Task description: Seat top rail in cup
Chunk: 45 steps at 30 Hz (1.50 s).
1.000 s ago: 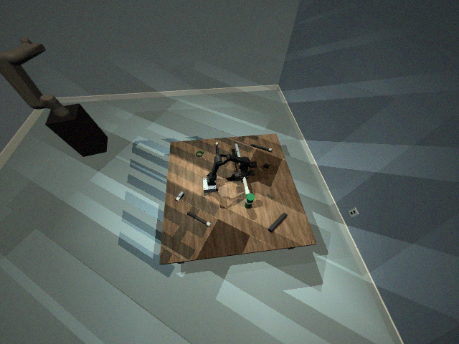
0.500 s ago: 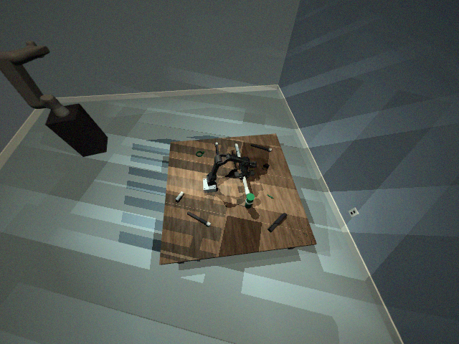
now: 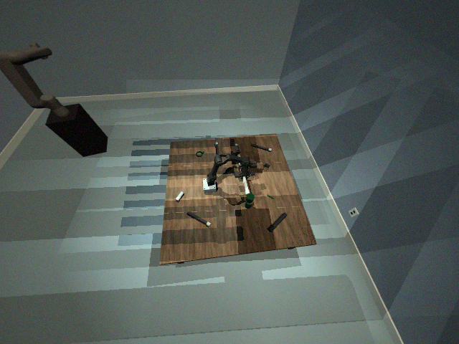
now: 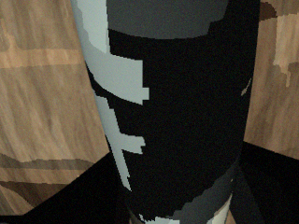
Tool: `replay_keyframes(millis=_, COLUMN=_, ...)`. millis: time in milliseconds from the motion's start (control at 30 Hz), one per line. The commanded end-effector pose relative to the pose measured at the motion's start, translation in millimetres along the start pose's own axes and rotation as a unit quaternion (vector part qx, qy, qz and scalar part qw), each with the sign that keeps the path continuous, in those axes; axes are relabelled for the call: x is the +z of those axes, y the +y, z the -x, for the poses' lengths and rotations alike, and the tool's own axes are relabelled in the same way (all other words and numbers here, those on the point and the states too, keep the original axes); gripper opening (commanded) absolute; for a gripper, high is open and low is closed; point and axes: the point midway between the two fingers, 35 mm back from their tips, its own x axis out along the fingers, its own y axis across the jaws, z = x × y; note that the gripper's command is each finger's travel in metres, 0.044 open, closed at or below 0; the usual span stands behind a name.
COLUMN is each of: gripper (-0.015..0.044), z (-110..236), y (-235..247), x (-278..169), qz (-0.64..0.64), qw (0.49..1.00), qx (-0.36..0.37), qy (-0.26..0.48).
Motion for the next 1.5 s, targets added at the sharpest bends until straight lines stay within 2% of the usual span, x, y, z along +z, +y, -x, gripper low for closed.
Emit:
replay_keyframes(millis=0, gripper=0.0000, z=2, y=-1, x=-3, qz=0.000, qw=1.000, qx=-0.002, qy=0.006)
replay_keyframes(millis=767, gripper=0.0000, z=1, y=0, x=-2, qz=0.000, qw=1.000, qx=0.001, qy=0.001)
replay_keyframes(millis=1467, gripper=0.0000, z=-2, y=-1, x=-18, qz=0.000, qw=1.000, qx=0.001, qy=0.002)
